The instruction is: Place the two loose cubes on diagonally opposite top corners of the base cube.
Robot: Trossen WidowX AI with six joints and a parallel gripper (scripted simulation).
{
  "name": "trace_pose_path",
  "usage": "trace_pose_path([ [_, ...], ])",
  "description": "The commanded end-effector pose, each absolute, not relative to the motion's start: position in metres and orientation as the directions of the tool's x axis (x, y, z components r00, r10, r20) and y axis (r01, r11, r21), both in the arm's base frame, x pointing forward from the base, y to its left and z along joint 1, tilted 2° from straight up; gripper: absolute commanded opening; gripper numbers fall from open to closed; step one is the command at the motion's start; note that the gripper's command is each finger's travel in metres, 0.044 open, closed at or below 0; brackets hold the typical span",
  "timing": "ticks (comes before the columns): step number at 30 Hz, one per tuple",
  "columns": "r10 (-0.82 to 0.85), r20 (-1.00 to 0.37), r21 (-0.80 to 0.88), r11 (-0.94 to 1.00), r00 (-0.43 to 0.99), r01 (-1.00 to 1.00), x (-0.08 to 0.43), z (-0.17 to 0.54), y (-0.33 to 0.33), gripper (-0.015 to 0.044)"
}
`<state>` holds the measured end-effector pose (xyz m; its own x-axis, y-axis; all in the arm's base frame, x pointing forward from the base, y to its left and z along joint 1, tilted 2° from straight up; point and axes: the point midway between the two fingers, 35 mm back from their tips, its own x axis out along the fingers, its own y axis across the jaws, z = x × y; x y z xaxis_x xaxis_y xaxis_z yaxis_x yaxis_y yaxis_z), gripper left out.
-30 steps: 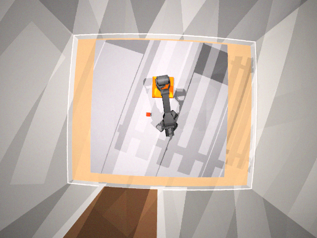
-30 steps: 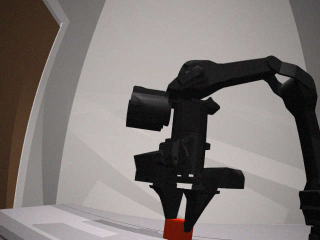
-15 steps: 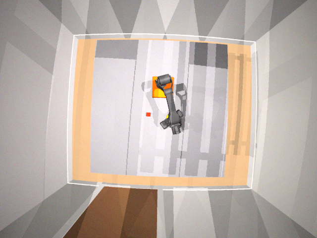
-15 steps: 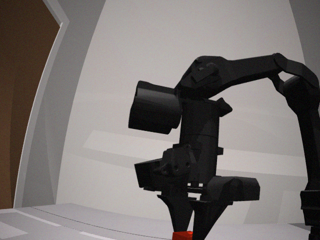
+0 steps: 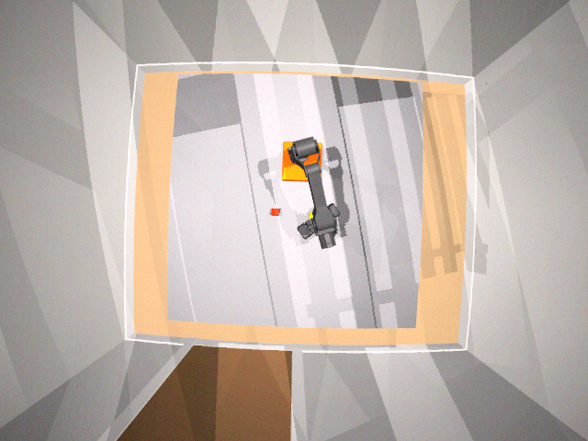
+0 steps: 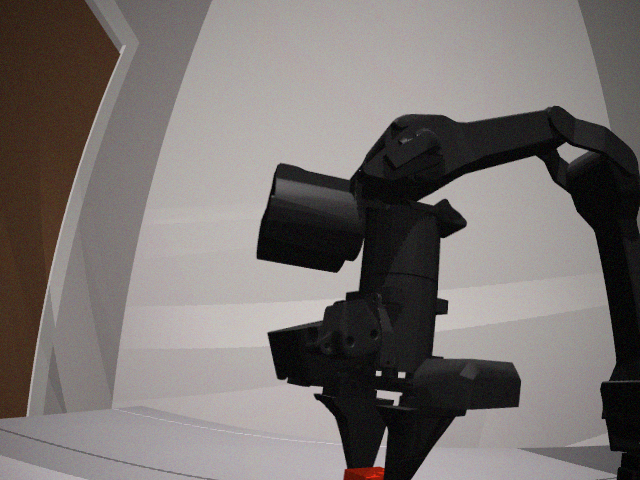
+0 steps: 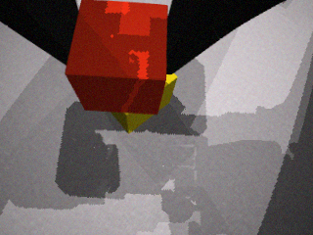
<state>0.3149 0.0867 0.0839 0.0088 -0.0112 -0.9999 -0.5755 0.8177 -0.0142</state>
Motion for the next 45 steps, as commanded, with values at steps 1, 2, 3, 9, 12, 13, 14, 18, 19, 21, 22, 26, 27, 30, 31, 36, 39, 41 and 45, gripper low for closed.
trace_pose_path([
  [1, -0.009, -1.0, -0.009, 0.821, 0.003, -0.57, 0.314, 0.076, 0.087, 0.0105],
  [2, -0.009, -1.0, -0.009, 0.821, 0.003, -0.57, 0.314, 0.074, 0.087, 0.0105],
  [3, -0.009, -1.0, -0.009, 0.822, 0.003, -0.57, 0.314, 0.072, 0.087, 0.0105],
  [9, -0.009, -1.0, -0.009, 0.822, 0.003, -0.569, 0.314, 0.061, 0.087, 0.0105],
  [12, -0.009, -1.0, -0.009, 0.822, 0.003, -0.569, 0.314, 0.061, 0.087, 0.0105],
  [13, -0.009, -1.0, -0.009, 0.822, 0.003, -0.569, 0.314, 0.061, 0.087, 0.0105],
  [14, -0.009, -1.0, -0.009, 0.822, 0.003, -0.569, 0.314, 0.061, 0.087, 0.0105],
  [18, -0.009, -1.0, -0.009, 0.822, 0.003, -0.569, 0.314, 0.061, 0.087, 0.0105],
  [19, -0.009, -1.0, -0.009, 0.822, 0.003, -0.57, 0.314, 0.061, 0.087, 0.0105],
  [21, -0.009, -1.0, -0.009, 0.821, 0.003, -0.571, 0.314, 0.059, 0.087, 0.0105],
  [22, -0.009, -1.0, -0.009, 0.821, 0.003, -0.571, 0.314, 0.059, 0.087, 0.0105],
  [26, -0.009, -1.0, -0.009, 0.821, 0.003, -0.571, 0.314, 0.059, 0.087, 0.0105],
  [27, -0.009, -1.0, -0.009, 0.821, 0.003, -0.571, 0.314, 0.059, 0.087, 0.0105],
  [30, -0.009, -1.0, -0.009, 0.821, 0.003, -0.571, 0.314, 0.059, 0.087, 0.0105],
  [31, -0.009, -1.0, -0.009, 0.821, 0.003, -0.571, 0.314, 0.059, 0.087, 0.0105],
  [36, -0.009, -1.0, -0.009, 0.821, 0.003, -0.571, 0.314, 0.059, 0.087, 0.0157],
  [39, -0.009, -1.0, -0.009, 0.821, 0.003, -0.571, 0.314, 0.059, 0.087, 0.0205],
  [41, -0.009, -1.0, -0.009, 0.821, 0.003, -0.571, 0.314, 0.059, 0.087, 0.0205],
  [45, -0.011, -1.0, -0.011, 0.819, 0.004, -0.573, 0.314, 0.065, 0.086, 0.0205],
])
